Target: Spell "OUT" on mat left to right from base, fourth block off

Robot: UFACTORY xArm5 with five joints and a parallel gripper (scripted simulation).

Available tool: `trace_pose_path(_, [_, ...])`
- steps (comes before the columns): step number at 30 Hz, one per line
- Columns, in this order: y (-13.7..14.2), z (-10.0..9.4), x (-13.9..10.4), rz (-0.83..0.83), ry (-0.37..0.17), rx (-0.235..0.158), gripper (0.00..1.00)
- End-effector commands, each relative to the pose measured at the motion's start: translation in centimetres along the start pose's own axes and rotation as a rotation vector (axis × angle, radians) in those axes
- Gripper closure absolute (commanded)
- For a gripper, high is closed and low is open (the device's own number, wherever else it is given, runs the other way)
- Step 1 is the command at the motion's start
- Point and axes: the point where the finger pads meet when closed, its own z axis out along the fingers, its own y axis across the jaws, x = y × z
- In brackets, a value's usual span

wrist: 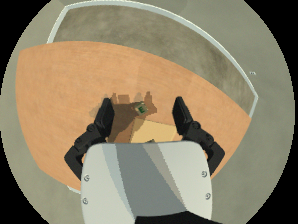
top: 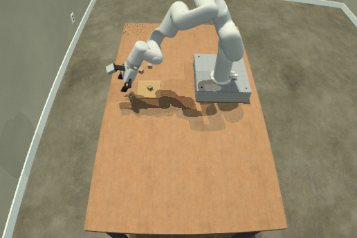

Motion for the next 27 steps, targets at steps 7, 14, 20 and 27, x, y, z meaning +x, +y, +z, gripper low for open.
trace_pose_path(7, [0.1,-0.1,0.1,0.012,0.0,0.0,0.0])
trace_pose_path(14, [0.3,-0.2,-0.2,0.084,-0.022,0.0,0.0])
trace_pose_path(20, [0.8,-0.4,-1.1,0.263,-0.077,-0.006,0.0])
trace_pose_path(27, [1.4,-0.7,-2.1,0.454,-0.135,-0.022,0.0])
